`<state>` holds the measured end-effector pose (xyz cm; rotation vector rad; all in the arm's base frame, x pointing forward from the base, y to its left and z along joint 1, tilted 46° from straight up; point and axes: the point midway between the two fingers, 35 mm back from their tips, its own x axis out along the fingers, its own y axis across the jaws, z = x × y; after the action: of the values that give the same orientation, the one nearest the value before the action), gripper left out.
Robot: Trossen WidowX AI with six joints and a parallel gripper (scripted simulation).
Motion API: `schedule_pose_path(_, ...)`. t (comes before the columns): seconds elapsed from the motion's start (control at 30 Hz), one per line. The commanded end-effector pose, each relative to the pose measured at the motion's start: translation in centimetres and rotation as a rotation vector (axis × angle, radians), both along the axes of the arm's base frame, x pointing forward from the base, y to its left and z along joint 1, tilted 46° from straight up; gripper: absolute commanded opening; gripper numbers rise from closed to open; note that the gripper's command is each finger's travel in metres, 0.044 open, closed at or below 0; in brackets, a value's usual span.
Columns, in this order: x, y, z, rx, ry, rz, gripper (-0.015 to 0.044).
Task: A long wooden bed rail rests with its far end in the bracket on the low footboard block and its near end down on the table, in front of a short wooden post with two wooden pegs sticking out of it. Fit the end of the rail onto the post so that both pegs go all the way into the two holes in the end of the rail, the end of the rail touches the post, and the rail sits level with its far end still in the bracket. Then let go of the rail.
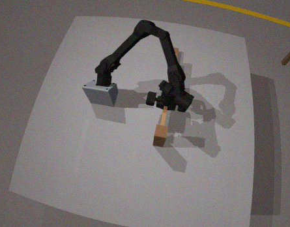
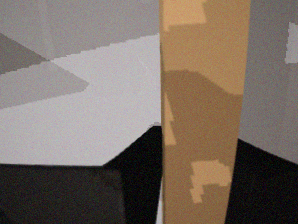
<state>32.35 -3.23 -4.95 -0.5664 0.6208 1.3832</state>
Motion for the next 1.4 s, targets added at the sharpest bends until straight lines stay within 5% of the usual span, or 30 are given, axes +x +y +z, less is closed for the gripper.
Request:
schedule_pose_path(0.0, 0.05, -0.54, -0.07, -0.003, -0.005, -0.008, 0.0)
schedule_pose_path(1.37, 0.0, -1.47, -0.94, -0.004, -0.005, -0.008, 0.0)
